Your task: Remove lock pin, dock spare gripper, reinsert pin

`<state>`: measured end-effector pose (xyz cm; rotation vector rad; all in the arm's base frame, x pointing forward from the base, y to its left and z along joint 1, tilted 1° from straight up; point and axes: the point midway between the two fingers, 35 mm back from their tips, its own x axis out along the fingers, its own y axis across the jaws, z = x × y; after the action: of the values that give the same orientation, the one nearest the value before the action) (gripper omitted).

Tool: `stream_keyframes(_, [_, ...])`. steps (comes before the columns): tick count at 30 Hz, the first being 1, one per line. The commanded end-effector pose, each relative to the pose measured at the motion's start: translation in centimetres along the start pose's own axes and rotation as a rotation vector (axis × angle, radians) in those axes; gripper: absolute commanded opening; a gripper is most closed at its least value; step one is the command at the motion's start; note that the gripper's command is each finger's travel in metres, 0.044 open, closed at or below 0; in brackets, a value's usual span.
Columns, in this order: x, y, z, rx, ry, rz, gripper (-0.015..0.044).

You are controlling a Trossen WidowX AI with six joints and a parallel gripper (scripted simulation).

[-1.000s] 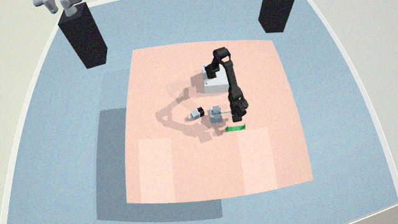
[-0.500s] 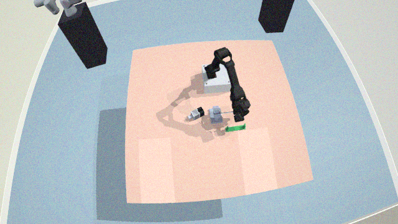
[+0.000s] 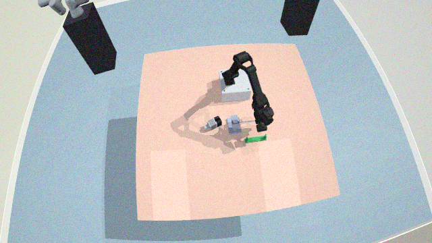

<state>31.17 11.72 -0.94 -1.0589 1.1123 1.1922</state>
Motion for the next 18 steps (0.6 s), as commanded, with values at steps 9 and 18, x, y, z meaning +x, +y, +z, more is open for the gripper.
stream_keyframes(9, [-0.1,0.0,1.1,0.001,0.006,0.000,0.0000])
stream_keyframes(18, [-0.2,0.0,1.9,0.002,0.007,-0.001,0.0000])
